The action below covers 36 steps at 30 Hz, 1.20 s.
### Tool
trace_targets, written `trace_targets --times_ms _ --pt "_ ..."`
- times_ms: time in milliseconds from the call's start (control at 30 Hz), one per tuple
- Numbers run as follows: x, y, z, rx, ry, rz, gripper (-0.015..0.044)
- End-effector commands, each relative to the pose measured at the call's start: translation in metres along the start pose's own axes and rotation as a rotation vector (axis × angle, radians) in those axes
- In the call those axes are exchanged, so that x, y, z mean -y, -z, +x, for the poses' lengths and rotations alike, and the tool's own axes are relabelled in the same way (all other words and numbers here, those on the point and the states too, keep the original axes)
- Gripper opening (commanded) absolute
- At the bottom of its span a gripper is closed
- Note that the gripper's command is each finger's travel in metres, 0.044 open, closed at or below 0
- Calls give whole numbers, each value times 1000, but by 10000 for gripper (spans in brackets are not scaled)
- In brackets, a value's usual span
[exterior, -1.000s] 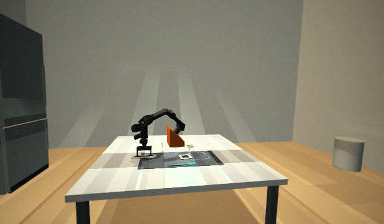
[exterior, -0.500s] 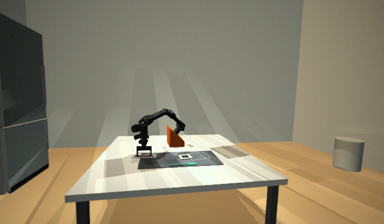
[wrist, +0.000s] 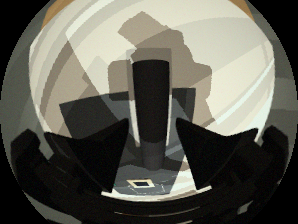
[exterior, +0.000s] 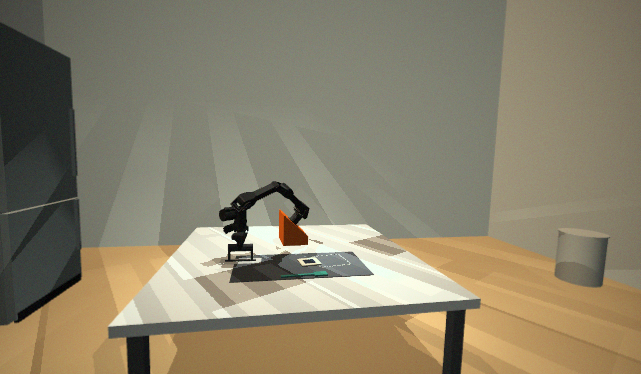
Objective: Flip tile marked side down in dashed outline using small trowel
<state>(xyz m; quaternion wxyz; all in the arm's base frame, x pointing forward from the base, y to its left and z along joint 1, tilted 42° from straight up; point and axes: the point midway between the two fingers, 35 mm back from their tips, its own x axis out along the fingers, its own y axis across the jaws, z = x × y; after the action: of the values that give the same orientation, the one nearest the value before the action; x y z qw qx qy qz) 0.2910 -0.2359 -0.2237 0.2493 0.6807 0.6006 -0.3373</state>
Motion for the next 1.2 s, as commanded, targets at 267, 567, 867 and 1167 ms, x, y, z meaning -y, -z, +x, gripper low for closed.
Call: trace_targets --times_ms 267,567,867,1167 --pt "3 2 -46 -3 -2 30 270" --pt "3 2 -46 -2 -2 -126 270" --pt "4 1 -46 -1 -1 -438 270" --pt "4 1 -45 -1 0 -751 270"
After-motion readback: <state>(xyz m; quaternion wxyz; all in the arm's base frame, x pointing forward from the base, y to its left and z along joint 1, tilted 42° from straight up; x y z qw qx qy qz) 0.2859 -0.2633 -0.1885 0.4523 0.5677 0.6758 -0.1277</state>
